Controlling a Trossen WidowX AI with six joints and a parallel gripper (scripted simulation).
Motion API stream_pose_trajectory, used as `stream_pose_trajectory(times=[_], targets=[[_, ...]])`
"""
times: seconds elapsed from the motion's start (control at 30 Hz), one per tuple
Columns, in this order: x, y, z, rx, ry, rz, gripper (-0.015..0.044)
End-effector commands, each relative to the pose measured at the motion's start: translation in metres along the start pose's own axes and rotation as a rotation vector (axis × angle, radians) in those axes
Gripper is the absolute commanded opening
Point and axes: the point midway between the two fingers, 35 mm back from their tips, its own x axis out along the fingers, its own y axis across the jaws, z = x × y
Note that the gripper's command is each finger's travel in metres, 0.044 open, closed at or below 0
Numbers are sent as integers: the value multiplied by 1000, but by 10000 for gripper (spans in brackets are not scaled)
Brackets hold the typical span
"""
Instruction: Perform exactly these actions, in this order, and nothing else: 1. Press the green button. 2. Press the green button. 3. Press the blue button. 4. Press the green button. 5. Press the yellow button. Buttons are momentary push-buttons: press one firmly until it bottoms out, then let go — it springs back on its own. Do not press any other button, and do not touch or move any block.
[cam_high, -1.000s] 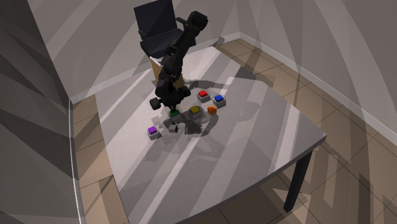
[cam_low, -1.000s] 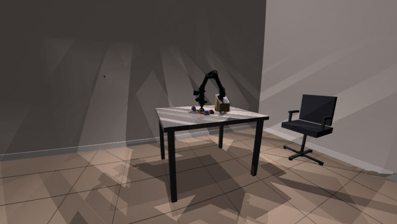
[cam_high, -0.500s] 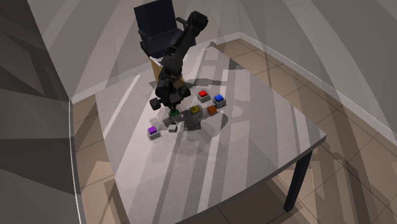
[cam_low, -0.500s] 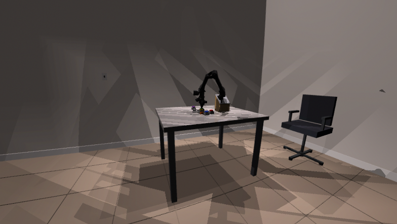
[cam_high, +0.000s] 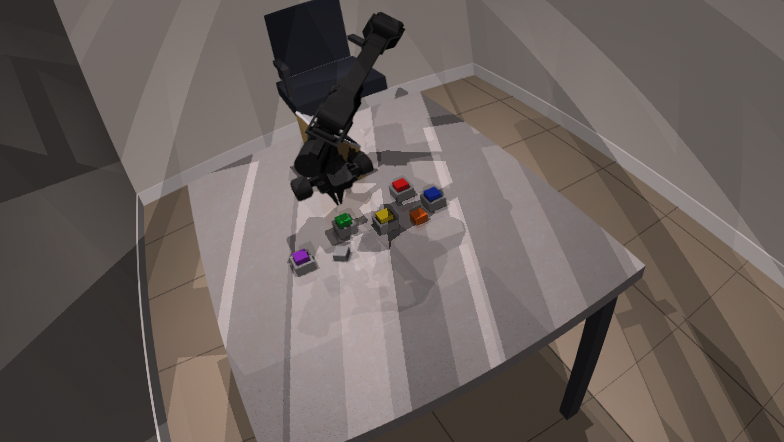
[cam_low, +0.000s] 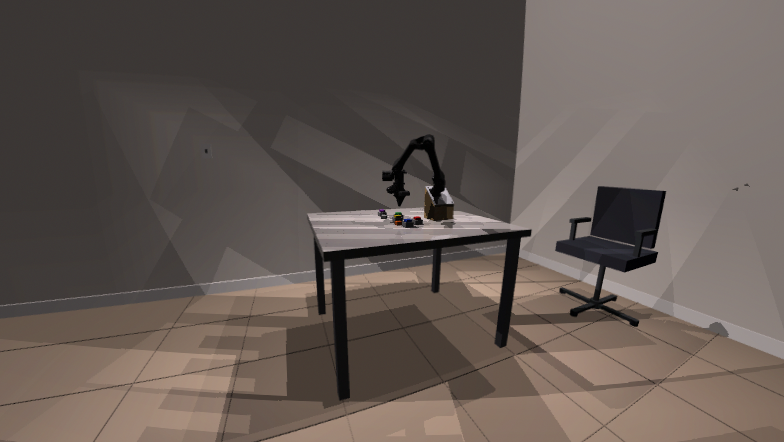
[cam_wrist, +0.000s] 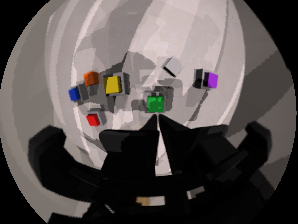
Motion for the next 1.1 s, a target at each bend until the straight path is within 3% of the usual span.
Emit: stream_pose_trajectory(times=[0.0, 0.2, 0.43, 0.6, 0.8, 1.07], targets=[[-44, -2, 3, -8, -20, -13, 20], [-47, 0, 4, -8, -20, -14, 20], [-46, 86, 46, -9, -21, -8, 20], [-46, 89, 47, -10, -20, -7, 20], [13, 89, 48, -10, -20, -4, 20], [20, 89, 48, -10, -20, -4, 20]])
